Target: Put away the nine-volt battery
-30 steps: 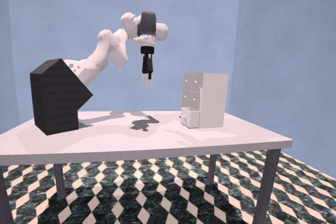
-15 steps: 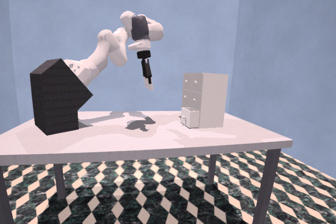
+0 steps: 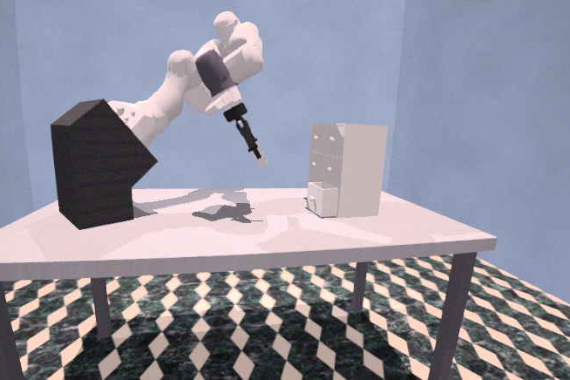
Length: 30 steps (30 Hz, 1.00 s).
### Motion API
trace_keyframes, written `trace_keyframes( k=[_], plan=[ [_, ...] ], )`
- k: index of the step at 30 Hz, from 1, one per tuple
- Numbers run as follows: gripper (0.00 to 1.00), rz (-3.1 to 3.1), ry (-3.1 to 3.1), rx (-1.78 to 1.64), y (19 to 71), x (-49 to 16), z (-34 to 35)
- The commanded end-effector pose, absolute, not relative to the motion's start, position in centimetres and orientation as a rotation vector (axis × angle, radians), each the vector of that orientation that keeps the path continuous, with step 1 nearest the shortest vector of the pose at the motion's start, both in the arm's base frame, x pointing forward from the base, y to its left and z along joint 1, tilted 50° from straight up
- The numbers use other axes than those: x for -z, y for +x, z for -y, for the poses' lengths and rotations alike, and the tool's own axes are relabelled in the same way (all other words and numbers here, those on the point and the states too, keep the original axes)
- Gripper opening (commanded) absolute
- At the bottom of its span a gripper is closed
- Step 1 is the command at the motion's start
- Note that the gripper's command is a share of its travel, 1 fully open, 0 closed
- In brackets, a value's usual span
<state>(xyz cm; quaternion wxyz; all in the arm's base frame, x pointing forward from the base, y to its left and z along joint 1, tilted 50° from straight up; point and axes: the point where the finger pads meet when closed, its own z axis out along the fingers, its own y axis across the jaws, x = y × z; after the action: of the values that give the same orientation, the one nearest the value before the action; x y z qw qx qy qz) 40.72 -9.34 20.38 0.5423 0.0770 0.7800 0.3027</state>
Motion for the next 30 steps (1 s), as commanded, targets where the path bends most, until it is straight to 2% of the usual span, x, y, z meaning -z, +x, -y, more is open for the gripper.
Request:
trace_keyframes(
  k=[1,30],
  plan=[
    [1.00,-1.649,0.044,-0.590,42.8,-21.4,9.0],
    [1.00,-1.343,0.130,-0.552,46.9,-21.4,7.6]
  ],
)
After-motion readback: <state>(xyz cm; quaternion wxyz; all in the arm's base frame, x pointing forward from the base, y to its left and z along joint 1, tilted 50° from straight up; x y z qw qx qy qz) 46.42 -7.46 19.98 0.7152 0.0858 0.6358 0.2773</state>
